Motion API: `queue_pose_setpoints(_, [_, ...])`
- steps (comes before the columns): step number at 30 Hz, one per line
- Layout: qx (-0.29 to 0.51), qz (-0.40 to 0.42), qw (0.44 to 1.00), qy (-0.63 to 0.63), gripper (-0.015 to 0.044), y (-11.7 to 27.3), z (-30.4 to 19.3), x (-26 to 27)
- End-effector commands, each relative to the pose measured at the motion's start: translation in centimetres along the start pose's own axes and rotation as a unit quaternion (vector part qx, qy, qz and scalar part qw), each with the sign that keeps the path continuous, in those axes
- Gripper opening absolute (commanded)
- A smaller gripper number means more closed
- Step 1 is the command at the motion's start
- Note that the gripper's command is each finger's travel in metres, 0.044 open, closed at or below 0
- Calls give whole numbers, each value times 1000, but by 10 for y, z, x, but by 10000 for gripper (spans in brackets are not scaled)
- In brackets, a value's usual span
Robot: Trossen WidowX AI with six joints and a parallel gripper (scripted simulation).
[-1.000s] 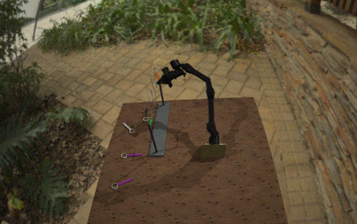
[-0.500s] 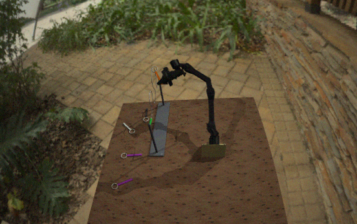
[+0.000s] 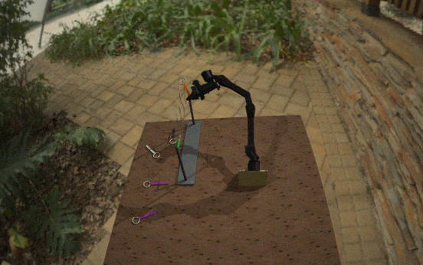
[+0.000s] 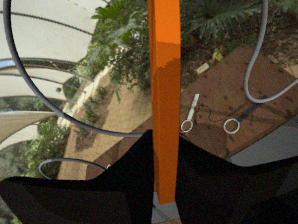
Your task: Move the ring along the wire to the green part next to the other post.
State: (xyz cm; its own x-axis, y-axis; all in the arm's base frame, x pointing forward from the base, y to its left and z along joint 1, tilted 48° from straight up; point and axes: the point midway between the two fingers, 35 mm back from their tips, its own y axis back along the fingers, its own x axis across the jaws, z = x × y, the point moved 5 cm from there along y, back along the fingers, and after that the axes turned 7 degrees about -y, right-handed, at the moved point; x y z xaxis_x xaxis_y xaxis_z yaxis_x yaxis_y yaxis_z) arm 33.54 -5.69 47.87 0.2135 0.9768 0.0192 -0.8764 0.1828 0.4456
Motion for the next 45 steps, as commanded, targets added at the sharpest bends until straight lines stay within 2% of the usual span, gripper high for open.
queue_pose_setpoints(1, [-6, -9, 1000, 23, -150, 1, 0, 1])
queue_pose_setpoints(45, [-50, -130, 954, 266, -150, -2, -1, -5])
